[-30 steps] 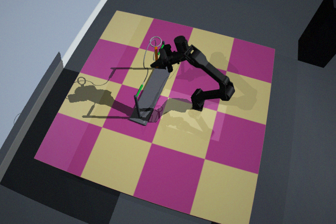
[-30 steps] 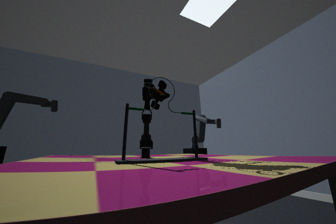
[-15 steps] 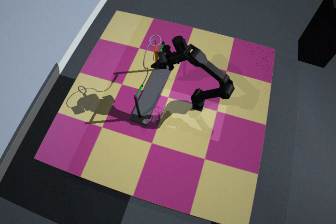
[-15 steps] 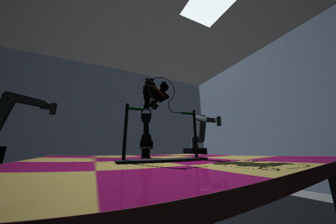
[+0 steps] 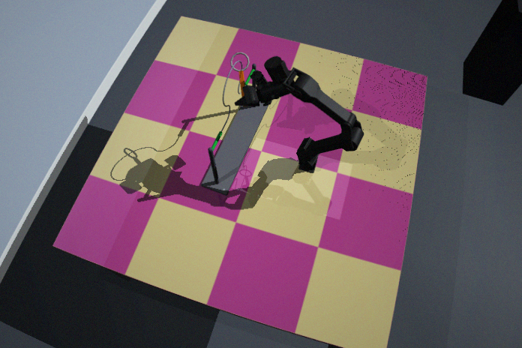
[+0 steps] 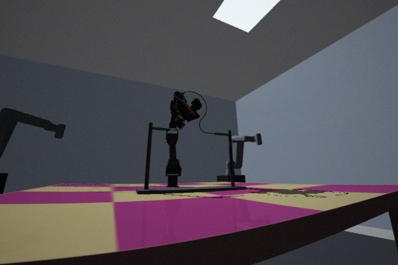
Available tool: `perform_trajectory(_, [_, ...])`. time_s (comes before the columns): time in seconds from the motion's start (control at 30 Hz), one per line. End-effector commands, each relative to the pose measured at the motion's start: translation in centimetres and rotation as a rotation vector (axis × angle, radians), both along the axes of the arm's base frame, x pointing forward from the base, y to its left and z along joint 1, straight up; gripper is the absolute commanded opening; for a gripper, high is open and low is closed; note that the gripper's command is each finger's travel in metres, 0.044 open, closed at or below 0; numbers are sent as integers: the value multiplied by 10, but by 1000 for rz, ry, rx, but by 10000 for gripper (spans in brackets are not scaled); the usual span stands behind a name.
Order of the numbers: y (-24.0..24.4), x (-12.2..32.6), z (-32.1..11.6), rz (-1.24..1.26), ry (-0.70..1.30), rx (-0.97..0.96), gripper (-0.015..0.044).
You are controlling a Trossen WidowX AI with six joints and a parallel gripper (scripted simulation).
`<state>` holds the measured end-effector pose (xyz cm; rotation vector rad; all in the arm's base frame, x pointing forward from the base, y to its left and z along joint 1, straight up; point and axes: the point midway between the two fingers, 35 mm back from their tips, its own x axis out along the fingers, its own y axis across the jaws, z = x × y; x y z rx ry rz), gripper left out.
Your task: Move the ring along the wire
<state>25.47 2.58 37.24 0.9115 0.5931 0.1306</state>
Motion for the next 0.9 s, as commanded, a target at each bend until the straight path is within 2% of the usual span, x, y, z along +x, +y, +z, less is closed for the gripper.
perform_trajectory(0.0, [-1,0,0,0,-3,-56,-150])
perform_trajectory(0.87, [-11,-1,-9,-7,15,-381,-150])
